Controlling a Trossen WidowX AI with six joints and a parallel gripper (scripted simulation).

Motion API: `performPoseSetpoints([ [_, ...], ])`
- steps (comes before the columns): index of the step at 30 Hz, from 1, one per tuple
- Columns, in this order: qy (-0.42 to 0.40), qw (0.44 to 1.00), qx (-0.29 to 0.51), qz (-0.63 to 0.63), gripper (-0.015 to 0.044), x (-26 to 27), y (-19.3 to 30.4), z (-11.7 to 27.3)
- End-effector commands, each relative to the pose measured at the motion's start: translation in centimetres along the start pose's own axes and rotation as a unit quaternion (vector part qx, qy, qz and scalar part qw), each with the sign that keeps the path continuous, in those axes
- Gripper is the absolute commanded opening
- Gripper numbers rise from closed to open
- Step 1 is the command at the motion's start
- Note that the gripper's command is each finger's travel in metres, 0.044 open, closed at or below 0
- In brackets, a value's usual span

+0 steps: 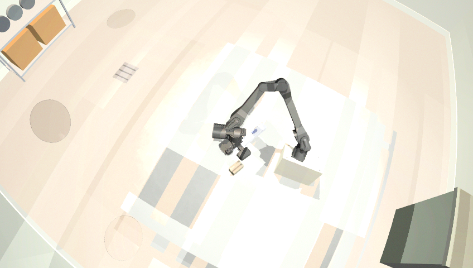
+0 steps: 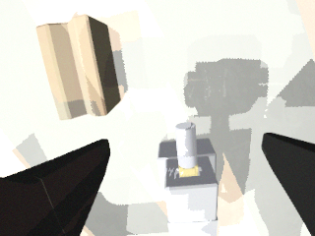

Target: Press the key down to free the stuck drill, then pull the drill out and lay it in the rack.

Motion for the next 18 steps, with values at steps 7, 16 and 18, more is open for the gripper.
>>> performPoseSetpoints([
  [7, 0.001, 1.0, -0.003, 0.031, 0.044, 0.1, -0.7, -0.4],
  [16, 0.0, 1.0, -0.004, 0.031, 0.044, 0.1, -0.6, -1.1],
  [18, 0.0, 1.0, -0.004, 0.031, 0.044, 0.0, -0.5, -1.4],
])
Point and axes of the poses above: the point midway between the two fingers, 35 mm back from their tips, its own z axis back along the fingers, its own x axis across the jaws, y = z × x, the point moved 4 cm from there along z, back along the fingers, and after that the axes turned 14 degrees about -z, right-handed, at the moved point
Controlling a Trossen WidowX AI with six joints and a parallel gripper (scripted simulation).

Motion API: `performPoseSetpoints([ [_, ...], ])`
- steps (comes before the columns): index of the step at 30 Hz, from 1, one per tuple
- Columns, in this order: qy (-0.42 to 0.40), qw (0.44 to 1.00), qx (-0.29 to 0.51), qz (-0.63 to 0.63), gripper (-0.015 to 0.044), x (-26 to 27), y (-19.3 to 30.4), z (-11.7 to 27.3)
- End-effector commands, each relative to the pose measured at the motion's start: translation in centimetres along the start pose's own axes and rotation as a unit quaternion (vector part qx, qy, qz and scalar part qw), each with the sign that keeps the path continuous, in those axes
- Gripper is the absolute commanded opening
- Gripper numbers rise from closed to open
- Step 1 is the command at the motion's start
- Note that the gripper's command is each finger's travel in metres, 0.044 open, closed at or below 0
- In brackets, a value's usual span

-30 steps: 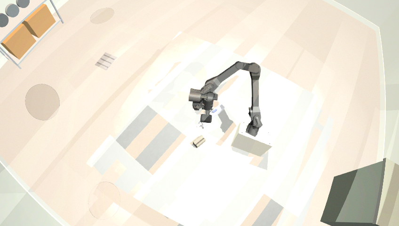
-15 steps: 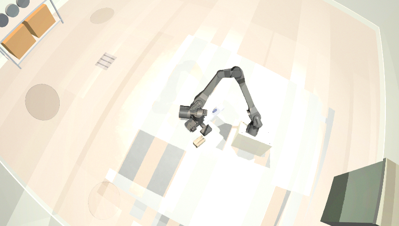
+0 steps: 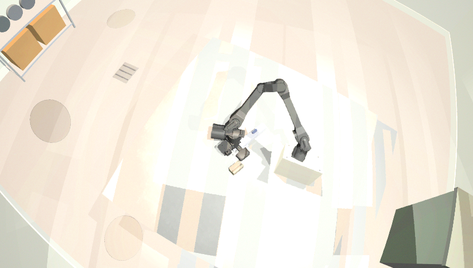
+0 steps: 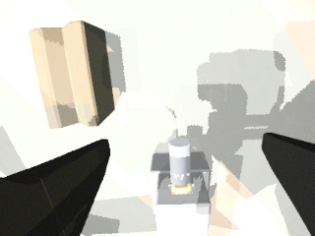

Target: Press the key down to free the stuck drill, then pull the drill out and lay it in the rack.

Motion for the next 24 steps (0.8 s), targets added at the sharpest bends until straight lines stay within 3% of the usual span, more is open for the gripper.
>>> performPoseSetpoints([
  [1, -0.002, 1.0, 0.003, 0.003, 0.044, 0.1, 0.3, -0.7],
  [24, -0.001, 1.0, 0.004, 0.003, 0.044, -0.1, 1.4, -4.3],
])
Point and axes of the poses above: the point midway between the two fingers, 35 mm back from their tips, its own z axis back along the fingers, its own x axis across the jaws, y = z × x, the point moved 4 cm from there along z, back along the fingers, and after that the axes turned 14 degrees about -z, right-handed, at the moved point
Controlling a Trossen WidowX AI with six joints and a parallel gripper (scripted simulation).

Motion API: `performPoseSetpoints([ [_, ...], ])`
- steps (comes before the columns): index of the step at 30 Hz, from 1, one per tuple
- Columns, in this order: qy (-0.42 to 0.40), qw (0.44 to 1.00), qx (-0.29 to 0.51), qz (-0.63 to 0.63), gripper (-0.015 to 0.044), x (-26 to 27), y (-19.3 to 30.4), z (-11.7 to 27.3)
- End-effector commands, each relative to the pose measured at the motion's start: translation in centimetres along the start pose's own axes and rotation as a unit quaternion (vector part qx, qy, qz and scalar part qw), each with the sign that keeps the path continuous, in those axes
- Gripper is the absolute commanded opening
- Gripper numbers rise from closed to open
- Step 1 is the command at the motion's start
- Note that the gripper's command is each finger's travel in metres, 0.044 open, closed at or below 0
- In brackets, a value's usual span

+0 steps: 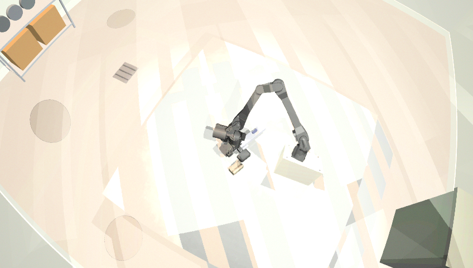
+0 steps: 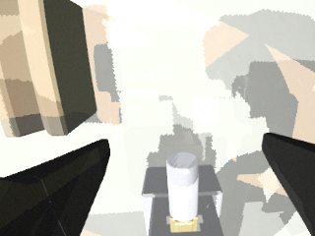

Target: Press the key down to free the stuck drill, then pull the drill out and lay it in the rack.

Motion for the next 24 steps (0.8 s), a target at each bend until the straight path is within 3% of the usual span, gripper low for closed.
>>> performPoseSetpoints([
  [1, -0.001, 1.0, 0.005, 0.005, 0.044, 0.24, 0.42, -0.7],
  [6, -0.001, 1.0, 0.005, 0.005, 0.044, 0.24, 0.5, -0.92],
  [21, -0.001, 1.0, 0.002, 0.0, 0.0046, 0.03, 0.31, -0.73],
  [24, -0.001, 1.0, 0.002, 0.0, 0.0026, 0.03, 0.31, -0.73],
])
Point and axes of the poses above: the point midway between the two fingers, 35 mm back from their tips, its own z axis back along the fingers, its own x axis across the jaws, y = z × x, the point moved 4 cm from there along z, back along the fingers, and after that the axes turned 14 degrees about -z, right-handed, at the moved point
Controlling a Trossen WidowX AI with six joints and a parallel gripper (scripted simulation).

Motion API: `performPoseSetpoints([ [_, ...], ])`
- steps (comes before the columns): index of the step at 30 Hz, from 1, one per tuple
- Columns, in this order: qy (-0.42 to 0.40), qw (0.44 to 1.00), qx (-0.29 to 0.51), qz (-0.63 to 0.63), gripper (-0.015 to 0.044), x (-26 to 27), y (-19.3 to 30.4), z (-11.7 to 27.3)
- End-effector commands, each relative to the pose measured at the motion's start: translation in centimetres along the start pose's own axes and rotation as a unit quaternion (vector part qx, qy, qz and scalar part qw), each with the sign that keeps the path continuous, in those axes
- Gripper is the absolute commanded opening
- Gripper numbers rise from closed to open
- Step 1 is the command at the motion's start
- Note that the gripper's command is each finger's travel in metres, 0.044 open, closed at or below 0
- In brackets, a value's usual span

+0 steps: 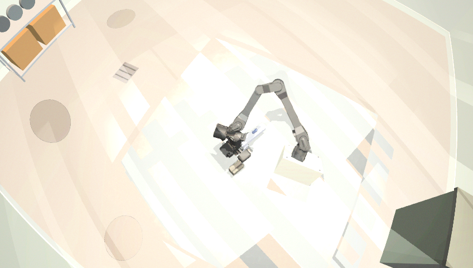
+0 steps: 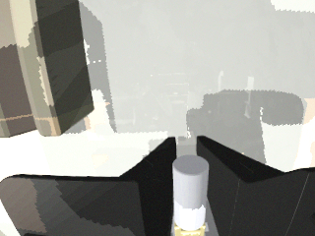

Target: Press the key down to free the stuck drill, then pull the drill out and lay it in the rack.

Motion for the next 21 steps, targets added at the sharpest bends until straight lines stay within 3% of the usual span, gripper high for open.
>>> performPoseSetpoints([
  [1, 0.0, 1.0, 0.0, -0.001, 0.002, 0.0, 0.0, 0.0],
  [21, 0.0, 1.0, 0.002, 0.003, 0.0, 0.4, -2.0, 0.1],
])
Point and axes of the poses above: the point midway between the two fingers, 35 mm back from their tips, its own z axis back along the fingers, its own x axis across the jaws, y = z × x, the point moved 4 cm from there along z, back along the fingers, and after that the axes turned 14 degrees about -z, right-handed, at the moved point
